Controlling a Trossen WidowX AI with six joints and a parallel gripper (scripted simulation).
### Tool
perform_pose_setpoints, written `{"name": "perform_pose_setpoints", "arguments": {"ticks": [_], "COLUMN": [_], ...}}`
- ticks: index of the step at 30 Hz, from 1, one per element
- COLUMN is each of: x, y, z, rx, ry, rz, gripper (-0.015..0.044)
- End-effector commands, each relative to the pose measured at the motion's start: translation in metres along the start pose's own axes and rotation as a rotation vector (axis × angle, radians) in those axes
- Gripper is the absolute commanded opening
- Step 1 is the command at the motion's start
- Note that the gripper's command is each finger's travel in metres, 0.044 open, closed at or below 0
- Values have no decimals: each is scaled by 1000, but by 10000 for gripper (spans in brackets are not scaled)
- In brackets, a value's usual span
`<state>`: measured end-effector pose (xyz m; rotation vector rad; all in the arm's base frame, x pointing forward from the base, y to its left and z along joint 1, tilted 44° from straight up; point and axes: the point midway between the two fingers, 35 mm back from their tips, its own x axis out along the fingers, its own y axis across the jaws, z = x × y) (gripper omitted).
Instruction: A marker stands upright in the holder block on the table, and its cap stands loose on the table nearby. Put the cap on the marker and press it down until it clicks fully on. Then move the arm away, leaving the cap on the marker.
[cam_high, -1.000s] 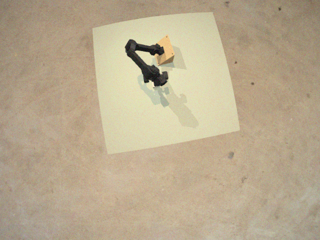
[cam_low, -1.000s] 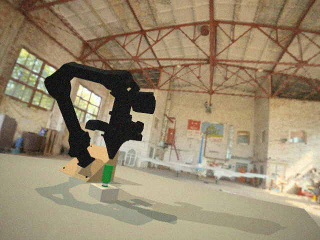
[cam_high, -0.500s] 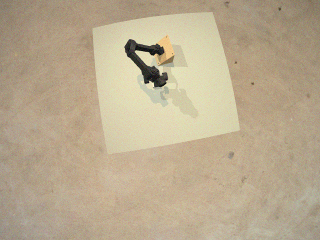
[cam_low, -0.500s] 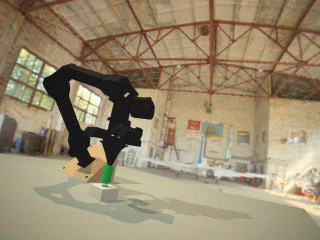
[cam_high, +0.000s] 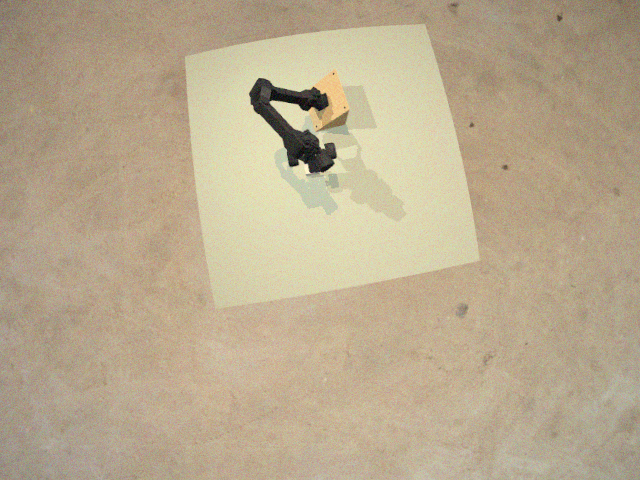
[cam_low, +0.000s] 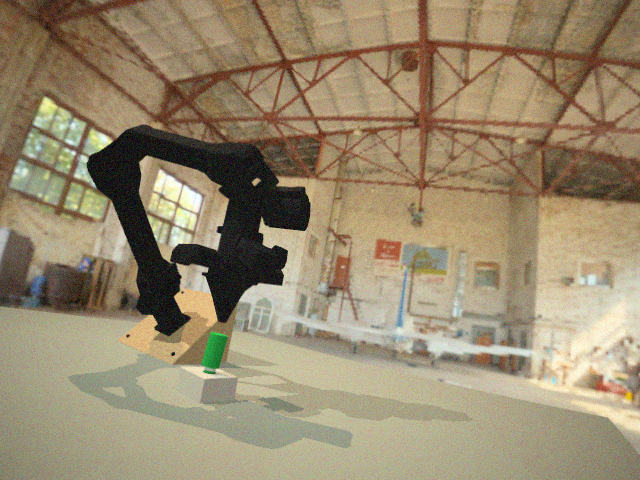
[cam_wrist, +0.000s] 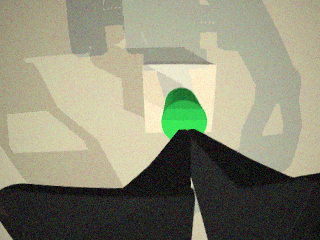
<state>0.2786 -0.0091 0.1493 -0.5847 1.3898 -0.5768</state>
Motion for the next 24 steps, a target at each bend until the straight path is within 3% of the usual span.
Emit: {"name": "perform_pose_setpoints", "arguments": {"ticks": [1,7,24], "x": [-59,-70,-70], "y": [1,0,0], "z": [0,-1,-1], "rx": [-34,-43,-43], "ry": [-84,-97,-97], "rz": [38,44,44], "gripper": [0,0,440]}}
